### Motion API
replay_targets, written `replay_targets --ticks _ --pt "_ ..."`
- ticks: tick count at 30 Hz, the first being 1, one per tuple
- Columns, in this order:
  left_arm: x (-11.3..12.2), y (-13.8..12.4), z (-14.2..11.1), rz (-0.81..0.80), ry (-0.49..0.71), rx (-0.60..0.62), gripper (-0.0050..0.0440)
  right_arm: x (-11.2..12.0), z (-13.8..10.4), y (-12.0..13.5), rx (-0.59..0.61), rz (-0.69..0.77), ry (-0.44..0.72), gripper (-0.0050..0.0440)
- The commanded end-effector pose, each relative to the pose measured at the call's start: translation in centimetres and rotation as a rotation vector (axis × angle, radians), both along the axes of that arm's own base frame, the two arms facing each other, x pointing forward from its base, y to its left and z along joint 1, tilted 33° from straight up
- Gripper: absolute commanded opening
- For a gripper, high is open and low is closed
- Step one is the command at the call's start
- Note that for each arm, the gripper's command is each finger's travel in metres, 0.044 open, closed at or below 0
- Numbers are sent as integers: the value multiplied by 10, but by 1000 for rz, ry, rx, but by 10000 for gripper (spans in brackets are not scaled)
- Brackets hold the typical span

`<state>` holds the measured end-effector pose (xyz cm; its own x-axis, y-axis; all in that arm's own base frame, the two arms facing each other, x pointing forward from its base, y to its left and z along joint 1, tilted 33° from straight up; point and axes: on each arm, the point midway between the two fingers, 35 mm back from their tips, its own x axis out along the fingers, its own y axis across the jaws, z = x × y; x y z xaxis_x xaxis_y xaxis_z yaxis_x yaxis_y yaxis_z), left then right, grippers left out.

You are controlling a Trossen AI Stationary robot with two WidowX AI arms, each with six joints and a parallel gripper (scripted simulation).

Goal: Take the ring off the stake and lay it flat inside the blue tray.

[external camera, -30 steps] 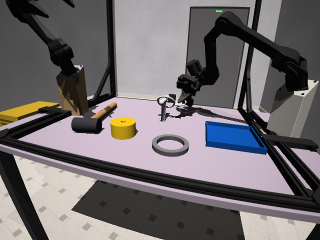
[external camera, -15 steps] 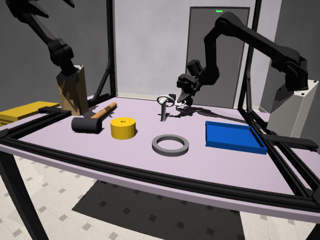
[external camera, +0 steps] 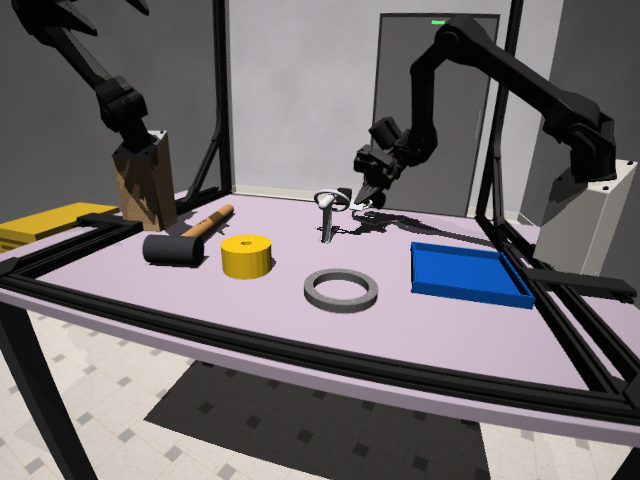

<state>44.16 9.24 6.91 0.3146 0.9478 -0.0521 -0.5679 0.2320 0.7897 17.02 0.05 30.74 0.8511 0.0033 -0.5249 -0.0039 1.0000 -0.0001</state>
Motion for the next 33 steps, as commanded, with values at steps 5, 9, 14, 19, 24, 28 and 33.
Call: replay_targets --ticks 5,9,14,19,24,28,33 --pt "0 -7 3 -7 15 -28 0 0 0 0 0 -4 1 400" --pt "-1 -9 3 -7 26 -29 0 0 0 0 0 -4 1 400" --pt "-1 -10 3 -7 26 -29 0 0 0 0 0 -4 1 400" --pt "-1 -10 3 -7 26 -29 0 0 0 0 0 -4 1 400" --pt "0 -11 3 -7 26 -29 0 0 0 0 0 -4 1 400" --pt "0 -14 4 -7 26 -29 0 0 0 0 0 -4 1 400" --pt "1 -16 4 -7 26 -29 0 0 0 0 0 -4 1 400"
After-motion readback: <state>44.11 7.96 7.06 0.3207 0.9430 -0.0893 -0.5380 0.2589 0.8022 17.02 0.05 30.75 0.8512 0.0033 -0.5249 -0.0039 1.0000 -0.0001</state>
